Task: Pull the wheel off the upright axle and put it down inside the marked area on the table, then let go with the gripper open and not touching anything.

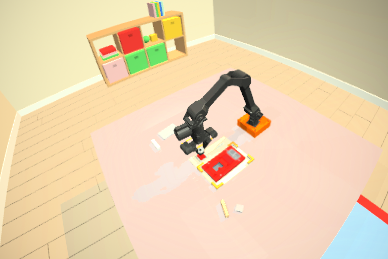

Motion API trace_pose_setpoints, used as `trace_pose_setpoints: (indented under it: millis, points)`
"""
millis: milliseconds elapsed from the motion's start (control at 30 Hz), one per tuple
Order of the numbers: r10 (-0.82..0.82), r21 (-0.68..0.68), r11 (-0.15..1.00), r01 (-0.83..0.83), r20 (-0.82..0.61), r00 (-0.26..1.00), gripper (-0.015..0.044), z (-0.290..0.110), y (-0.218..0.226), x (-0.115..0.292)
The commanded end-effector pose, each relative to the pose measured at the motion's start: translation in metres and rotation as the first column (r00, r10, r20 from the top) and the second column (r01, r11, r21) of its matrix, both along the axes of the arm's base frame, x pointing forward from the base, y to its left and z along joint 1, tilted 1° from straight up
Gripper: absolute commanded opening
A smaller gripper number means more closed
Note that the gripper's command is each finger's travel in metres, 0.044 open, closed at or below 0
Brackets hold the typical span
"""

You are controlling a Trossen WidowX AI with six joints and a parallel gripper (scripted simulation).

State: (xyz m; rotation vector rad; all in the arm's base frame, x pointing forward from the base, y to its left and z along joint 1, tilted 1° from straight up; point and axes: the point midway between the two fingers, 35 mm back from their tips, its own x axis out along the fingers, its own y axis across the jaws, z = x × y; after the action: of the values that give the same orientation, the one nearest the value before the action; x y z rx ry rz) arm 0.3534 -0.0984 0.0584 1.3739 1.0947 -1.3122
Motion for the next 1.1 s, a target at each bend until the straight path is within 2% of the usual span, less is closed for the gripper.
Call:
trace_pose_setpoints:
  millis: [0,1067]
  points:
    - [-0.002,-0.002,1.000,0.002,0.002,1.000,0.0000,0.003,0.000,0.000]
    - [-0.003,-0.004,1.000,0.003,0.005,1.000,0.0000,0.014,0.000,-0.001]
